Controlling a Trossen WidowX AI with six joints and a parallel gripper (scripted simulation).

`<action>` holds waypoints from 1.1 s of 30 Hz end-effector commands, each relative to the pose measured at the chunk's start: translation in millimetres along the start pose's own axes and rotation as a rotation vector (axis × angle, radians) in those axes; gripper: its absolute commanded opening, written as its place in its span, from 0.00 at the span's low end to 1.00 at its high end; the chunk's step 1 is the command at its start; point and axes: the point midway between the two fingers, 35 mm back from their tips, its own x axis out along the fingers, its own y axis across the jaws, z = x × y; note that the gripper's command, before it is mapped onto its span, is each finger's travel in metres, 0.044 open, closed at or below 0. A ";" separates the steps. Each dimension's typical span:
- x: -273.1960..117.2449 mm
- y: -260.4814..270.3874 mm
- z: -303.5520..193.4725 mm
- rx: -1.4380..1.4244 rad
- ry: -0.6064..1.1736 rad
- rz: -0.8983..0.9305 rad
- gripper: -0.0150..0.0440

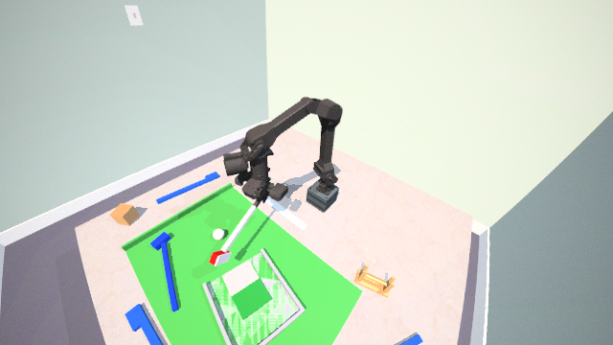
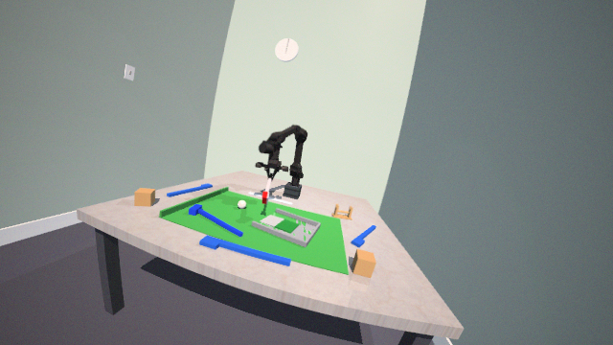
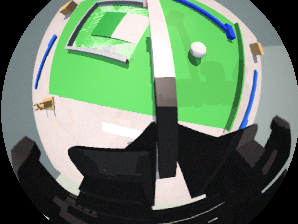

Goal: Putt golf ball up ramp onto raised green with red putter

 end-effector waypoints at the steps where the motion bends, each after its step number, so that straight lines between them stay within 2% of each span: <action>1: -4.2 -13.5 -9.7 0.090 0.002 -0.013 0.25; 17: -16.0 -65.7 -75.6 0.452 0.049 -0.055 0.25; 21: -15.7 -67.6 -78.6 0.468 0.051 -0.056 0.25; 33: 23.5 -69.0 -81.4 0.468 0.051 -0.056 0.25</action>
